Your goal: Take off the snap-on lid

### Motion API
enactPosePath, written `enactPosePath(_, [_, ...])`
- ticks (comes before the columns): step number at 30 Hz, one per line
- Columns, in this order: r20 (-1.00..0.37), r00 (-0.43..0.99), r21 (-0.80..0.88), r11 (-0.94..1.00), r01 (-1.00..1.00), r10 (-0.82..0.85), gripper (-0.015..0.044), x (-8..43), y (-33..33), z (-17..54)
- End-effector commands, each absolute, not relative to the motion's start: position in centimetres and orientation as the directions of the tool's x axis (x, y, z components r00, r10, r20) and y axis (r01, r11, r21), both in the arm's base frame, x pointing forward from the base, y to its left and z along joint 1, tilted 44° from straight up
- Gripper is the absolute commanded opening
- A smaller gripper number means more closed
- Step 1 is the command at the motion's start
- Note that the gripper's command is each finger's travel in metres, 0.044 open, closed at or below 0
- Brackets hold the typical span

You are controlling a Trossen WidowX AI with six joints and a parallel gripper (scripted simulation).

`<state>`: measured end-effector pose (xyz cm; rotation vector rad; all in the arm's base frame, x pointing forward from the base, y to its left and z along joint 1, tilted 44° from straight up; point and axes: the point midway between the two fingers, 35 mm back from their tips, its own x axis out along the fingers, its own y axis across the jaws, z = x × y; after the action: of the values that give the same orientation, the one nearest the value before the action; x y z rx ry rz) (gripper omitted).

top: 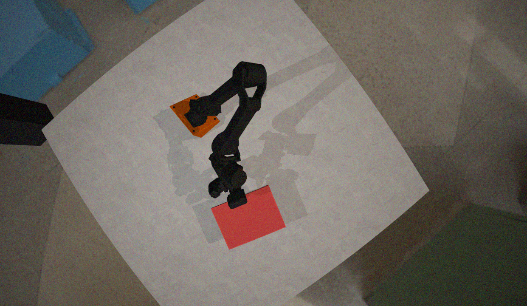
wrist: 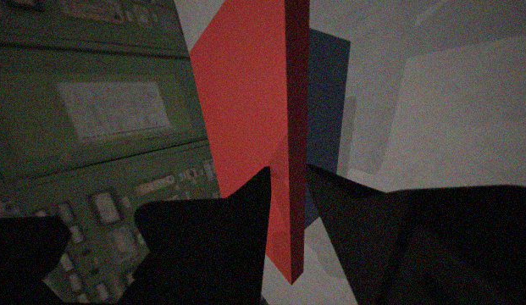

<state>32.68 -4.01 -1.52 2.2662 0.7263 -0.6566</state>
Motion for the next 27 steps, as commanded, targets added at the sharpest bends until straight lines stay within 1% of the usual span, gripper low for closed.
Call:
enactPosePath(1, [-0.619, 0.719, 0.432, -0.628, 0.648, 0.316, 0.0, 32.69, -4.09, -1.43])
enactPosePath(27, [-0.619, 0.719, 0.432, -0.627, 0.648, 0.316, 0.0, 32.6, -4.44, -1.03])
